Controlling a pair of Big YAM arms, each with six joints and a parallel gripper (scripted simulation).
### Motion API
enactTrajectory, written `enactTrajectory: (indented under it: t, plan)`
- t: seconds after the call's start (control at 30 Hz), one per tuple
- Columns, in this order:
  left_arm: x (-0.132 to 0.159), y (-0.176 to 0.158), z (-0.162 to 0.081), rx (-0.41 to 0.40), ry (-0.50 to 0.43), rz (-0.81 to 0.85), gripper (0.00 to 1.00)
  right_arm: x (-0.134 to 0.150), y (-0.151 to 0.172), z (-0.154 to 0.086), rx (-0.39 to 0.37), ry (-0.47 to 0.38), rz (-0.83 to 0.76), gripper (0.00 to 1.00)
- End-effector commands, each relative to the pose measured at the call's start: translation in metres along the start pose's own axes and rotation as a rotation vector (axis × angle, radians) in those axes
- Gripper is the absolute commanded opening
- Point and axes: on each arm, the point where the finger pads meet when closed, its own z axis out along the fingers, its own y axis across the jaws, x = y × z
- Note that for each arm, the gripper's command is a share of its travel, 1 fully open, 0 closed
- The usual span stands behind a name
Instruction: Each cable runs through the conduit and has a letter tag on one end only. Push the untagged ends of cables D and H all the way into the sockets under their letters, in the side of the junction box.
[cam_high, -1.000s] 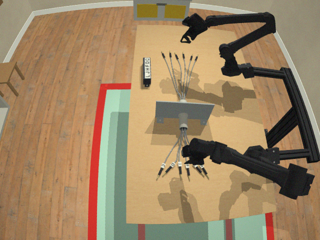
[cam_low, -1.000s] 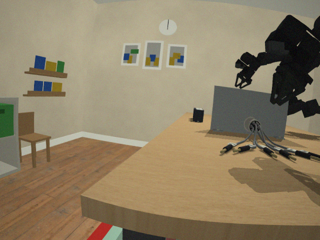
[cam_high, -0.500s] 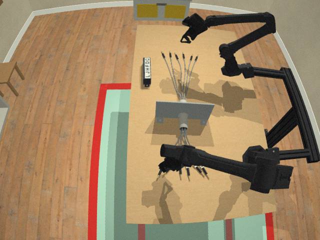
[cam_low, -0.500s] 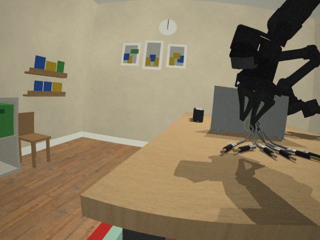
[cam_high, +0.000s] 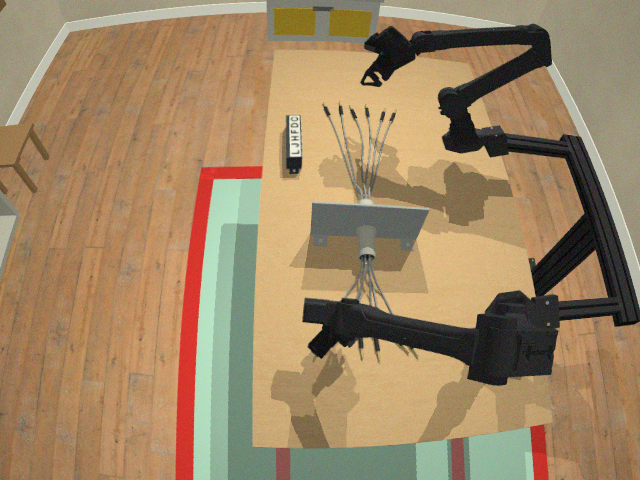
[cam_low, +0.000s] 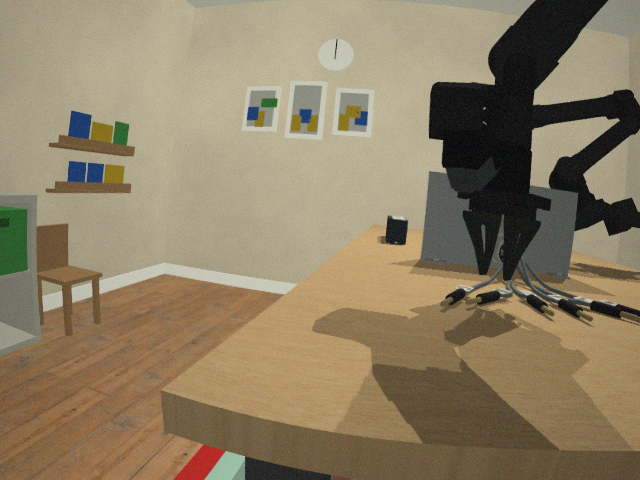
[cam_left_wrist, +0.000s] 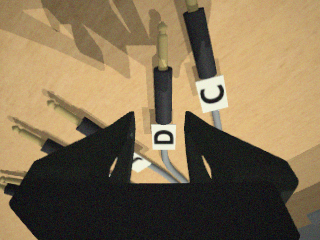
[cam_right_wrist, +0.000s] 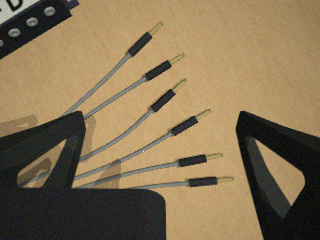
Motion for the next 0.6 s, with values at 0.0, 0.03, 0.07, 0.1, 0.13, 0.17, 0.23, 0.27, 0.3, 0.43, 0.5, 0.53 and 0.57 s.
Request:
enactTrajectory:
  t: [0.0,0.03,0.07,0.1,0.13,0.17,0.23,0.27,0.3,0.43,0.5,0.53,0.57]
  plan:
    - [-0.011,-0.005,0.008,-0.006,0.002,-0.037,0.35,-0.004,0.0,-0.001,0.0,-0.007,0.013,1.0]
    - [-0.013,-0.007,0.01,0.002,-0.003,-0.042,0.35,-0.004,0.0,-0.001,0.0,-0.007,0.013,1.0]
    - [-0.014,-0.008,0.011,0.002,-0.003,-0.042,0.35,-0.004,0.0,-0.001,0.0,-0.007,0.013,1.0]
    - [-0.014,-0.008,0.013,0.002,-0.003,-0.041,0.35,-0.004,0.0,-0.001,0.0,-0.007,0.013,1.0]
    - [-0.015,-0.008,0.014,0.002,-0.003,-0.041,0.35,-0.004,0.0,-0.001,0.0,-0.007,0.013,1.0]
    - [-0.015,-0.009,0.016,0.002,-0.003,-0.041,0.35,-0.004,0.0,-0.001,0.0,-0.007,0.013,1.0]
    - [-0.015,-0.009,0.016,0.002,-0.003,-0.041,0.35,-0.004,0.0,-0.001,0.0,-0.007,0.013,1.0]
    - [-0.015,-0.009,0.018,0.001,-0.004,-0.041,0.35,-0.004,0.0,-0.001,0.0,-0.007,0.013,1.0]
    - [-0.016,-0.009,0.019,0.002,-0.003,-0.041,0.35,-0.004,0.0,-0.001,0.0,-0.007,0.013,1.0]
    - [-0.009,-0.003,0.028,-0.01,0.005,-0.024,0.35,-0.004,0.0,-0.001,0.0,-0.007,0.013,1.0]
    - [-0.009,-0.003,0.031,-0.01,0.005,-0.024,0.35,-0.004,0.0,-0.001,0.0,-0.007,0.013,1.0]
    - [-0.009,-0.003,0.033,-0.01,0.005,-0.024,0.35,-0.004,0.0,-0.001,0.0,-0.007,0.013,1.0]
    - [-0.009,-0.003,0.034,-0.01,0.005,-0.024,0.35,-0.004,0.0,-0.001,0.0,-0.007,0.013,1.0]
